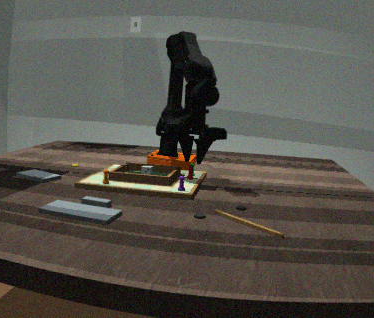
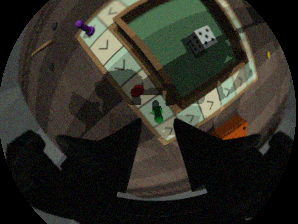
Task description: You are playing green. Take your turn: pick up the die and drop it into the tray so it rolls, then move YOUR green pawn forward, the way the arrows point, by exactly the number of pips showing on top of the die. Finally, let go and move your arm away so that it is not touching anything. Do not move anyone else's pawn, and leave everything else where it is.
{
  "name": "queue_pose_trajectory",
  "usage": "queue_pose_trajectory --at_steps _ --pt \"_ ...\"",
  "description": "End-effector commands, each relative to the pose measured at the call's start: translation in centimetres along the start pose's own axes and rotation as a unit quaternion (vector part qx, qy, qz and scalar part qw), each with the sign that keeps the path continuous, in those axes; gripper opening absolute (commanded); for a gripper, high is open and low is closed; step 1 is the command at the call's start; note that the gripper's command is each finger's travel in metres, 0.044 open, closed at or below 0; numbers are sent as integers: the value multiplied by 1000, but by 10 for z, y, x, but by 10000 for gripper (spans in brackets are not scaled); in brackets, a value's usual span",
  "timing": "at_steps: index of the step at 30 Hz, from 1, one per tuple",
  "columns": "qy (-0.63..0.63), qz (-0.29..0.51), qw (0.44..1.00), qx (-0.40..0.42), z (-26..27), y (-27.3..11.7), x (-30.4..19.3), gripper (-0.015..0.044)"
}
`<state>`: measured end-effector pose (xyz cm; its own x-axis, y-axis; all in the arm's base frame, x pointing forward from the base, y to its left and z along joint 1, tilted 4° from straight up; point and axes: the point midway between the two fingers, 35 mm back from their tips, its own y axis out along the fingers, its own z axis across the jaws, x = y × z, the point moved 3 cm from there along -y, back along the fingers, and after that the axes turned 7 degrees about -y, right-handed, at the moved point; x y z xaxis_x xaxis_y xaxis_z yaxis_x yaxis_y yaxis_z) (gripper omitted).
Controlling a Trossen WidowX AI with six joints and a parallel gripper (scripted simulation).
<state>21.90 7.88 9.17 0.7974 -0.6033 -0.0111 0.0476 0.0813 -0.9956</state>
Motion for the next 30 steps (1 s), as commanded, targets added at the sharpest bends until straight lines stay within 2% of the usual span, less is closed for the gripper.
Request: queue_pose_trajectory --at_steps 1,16,21,30 --pt "2 -1 1000 -3 -1 6 0 200" --pt "2 -1 1000 -3 -2 27 0 200" --pt "2 -1 1000 -3 -2 27 0 69" --pt "2 -1 1000 -3 -2 27 0 9"
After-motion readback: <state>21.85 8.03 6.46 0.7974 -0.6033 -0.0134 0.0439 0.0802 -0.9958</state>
